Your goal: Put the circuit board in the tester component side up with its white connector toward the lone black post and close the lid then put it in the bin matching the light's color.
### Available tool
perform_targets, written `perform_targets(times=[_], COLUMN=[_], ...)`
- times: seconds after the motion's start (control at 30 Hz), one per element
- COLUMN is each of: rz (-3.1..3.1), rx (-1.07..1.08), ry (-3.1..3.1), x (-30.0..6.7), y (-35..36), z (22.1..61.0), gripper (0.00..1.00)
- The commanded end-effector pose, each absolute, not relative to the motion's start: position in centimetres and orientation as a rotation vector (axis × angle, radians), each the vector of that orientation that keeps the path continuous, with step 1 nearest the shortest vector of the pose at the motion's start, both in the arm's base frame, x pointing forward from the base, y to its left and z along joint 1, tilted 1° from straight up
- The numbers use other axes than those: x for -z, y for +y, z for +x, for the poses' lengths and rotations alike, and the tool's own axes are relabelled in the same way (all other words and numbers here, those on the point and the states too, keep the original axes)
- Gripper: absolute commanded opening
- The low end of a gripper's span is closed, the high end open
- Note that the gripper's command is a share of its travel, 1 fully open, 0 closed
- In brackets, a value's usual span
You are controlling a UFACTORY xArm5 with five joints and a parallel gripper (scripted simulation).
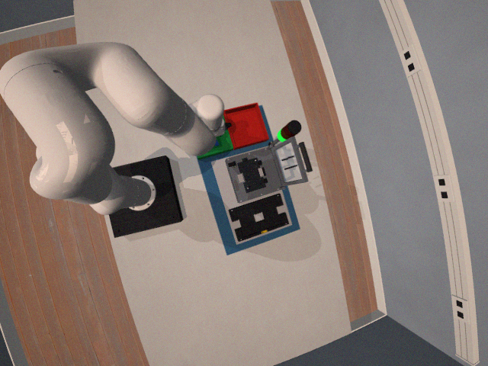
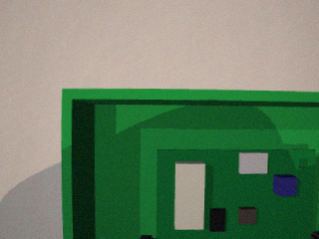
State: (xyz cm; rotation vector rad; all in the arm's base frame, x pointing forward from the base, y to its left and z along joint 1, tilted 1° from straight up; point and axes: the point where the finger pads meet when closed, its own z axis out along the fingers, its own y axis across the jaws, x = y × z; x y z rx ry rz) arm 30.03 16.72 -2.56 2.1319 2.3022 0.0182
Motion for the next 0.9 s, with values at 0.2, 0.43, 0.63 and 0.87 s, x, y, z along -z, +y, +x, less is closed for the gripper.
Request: perform_targets(times=[0.2,0.43,0.63,0.87], rz=[2.131,2.131,2.131,2.131], rx=[-0.024,-0.024,-0.024,-0.024], ry=[2.301,2.301,2.301,2.301], x=[3.22,3.25,3.26,3.39], y=[16.81,16.81,16.81,16.81], z=[30.18,30.18,30.18,30.18], gripper=[0.79,0.79,0.79,0.79])
